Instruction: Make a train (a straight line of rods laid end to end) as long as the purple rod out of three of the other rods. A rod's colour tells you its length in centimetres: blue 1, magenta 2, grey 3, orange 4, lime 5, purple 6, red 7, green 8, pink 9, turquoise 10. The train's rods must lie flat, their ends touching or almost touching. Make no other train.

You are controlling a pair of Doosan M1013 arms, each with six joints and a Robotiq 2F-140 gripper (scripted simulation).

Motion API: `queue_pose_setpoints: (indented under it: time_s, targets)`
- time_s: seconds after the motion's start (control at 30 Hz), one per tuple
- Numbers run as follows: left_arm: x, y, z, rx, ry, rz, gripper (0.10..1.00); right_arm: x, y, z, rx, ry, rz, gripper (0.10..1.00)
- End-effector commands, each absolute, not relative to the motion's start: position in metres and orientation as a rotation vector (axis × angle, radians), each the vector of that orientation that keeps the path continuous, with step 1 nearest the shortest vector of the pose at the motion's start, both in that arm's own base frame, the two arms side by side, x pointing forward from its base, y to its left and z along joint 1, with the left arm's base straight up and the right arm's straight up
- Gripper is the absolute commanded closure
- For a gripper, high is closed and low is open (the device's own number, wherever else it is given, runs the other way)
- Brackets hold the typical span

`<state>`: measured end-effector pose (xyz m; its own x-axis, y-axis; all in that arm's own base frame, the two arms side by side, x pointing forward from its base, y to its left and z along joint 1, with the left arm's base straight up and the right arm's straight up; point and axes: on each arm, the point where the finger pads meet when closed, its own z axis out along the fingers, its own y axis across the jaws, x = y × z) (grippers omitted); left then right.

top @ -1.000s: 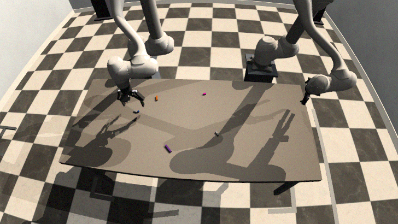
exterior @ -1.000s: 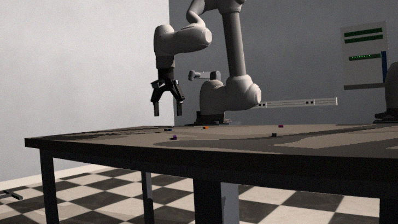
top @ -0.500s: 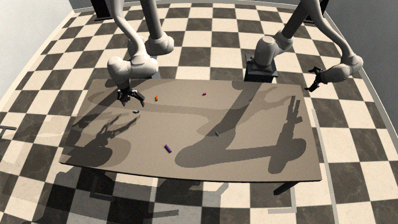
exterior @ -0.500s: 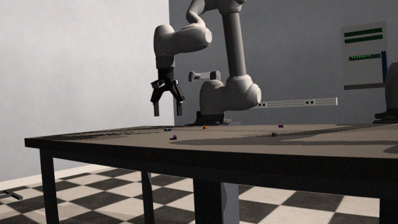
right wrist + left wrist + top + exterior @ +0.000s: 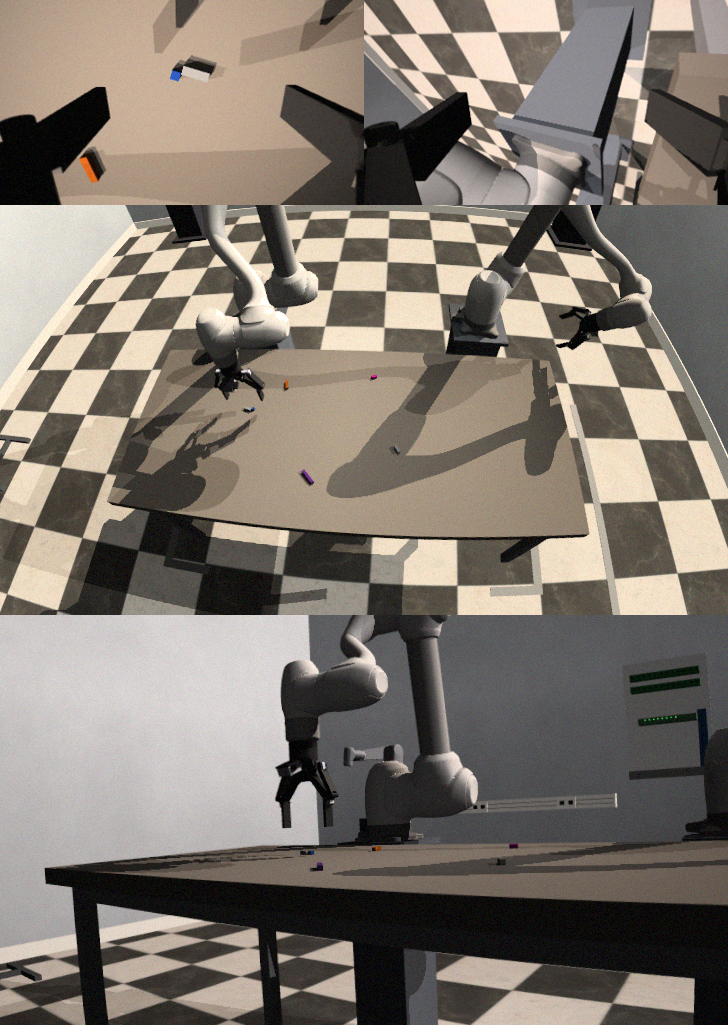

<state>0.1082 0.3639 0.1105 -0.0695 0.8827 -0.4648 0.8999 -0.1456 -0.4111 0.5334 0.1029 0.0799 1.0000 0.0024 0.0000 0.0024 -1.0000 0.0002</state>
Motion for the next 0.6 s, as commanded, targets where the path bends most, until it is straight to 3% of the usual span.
queue_pose_setpoints:
  time_s: [0.0, 0.57]
  targets:
    - [0.075, 0.365, 0.112, 2.037, 1.998, -1.014, 0.098, 0.534, 0.103, 0.080, 3.142, 0.004, 0.001, 0.098]
    - [-0.037, 0.328, 0.119, 1.707, 1.880, -0.792, 0.098, 0.533, 0.105, 0.080, 3.142, 0.043, 0.001, 0.098]
